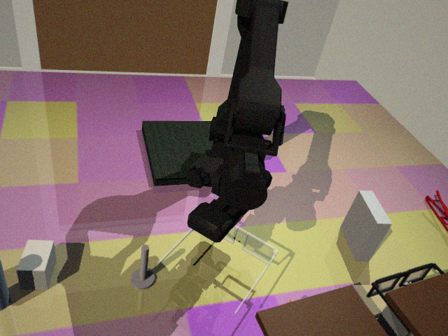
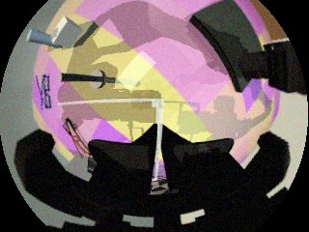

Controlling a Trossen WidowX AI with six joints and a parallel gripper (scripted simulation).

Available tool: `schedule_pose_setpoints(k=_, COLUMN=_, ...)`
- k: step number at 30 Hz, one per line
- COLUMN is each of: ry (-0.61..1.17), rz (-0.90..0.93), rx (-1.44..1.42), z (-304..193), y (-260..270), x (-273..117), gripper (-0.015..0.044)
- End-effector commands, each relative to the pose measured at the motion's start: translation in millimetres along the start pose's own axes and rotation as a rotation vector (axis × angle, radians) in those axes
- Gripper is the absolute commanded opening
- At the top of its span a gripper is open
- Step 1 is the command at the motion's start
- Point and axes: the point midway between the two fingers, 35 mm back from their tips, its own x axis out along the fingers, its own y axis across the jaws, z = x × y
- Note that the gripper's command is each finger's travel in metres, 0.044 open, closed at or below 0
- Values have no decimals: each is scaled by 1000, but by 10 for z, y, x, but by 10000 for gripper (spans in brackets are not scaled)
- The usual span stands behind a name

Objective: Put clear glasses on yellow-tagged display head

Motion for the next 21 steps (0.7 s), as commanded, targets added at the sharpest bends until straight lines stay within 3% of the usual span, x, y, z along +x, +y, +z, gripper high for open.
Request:
schedule_pose_setpoints(k=1, ry=-4, rz=-1, rx=4, z=6, y=-3, x=47, gripper=0)
schedule_pose_setpoints(k=21, ry=-4, rz=-1, rx=4, z=13, y=-14, x=209, gripper=0)
